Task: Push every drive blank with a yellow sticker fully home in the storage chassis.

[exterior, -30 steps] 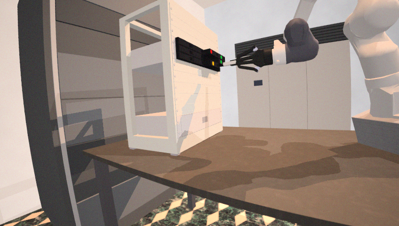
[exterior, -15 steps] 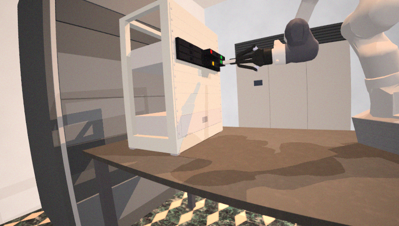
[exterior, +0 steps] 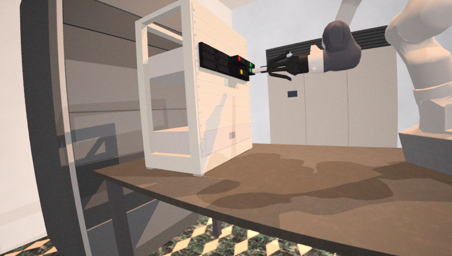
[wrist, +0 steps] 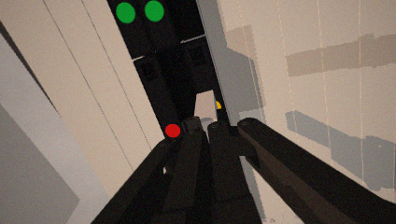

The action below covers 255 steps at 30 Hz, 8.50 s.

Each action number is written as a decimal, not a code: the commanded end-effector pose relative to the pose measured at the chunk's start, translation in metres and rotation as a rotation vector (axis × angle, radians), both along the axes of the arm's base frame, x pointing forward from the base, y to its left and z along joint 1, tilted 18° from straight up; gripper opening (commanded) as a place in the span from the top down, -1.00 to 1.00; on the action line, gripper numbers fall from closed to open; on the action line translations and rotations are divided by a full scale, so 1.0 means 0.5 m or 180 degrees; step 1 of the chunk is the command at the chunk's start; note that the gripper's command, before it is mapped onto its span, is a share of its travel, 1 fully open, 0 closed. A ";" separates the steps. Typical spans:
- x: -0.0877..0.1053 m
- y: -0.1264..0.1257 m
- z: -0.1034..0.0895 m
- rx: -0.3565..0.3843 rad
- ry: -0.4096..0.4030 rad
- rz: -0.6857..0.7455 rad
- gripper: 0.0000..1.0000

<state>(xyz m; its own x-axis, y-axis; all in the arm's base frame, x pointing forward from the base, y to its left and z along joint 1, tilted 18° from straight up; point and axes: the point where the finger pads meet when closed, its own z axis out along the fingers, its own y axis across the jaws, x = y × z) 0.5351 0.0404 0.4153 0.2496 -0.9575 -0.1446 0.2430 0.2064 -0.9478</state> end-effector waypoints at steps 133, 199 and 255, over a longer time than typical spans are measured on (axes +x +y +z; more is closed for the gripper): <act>0.077 0.008 0.023 -0.0031 -0.0001 -0.0043 1.00; 0.124 0.017 0.031 -0.0031 -0.0001 -0.0043 1.00; 0.154 0.023 0.034 -0.0031 -0.0001 -0.0043 1.00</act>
<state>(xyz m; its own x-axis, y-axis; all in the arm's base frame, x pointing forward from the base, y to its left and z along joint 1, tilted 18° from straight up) 0.6097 0.0527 0.4363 0.2769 -0.9521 -0.1299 0.2523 0.2025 -0.9462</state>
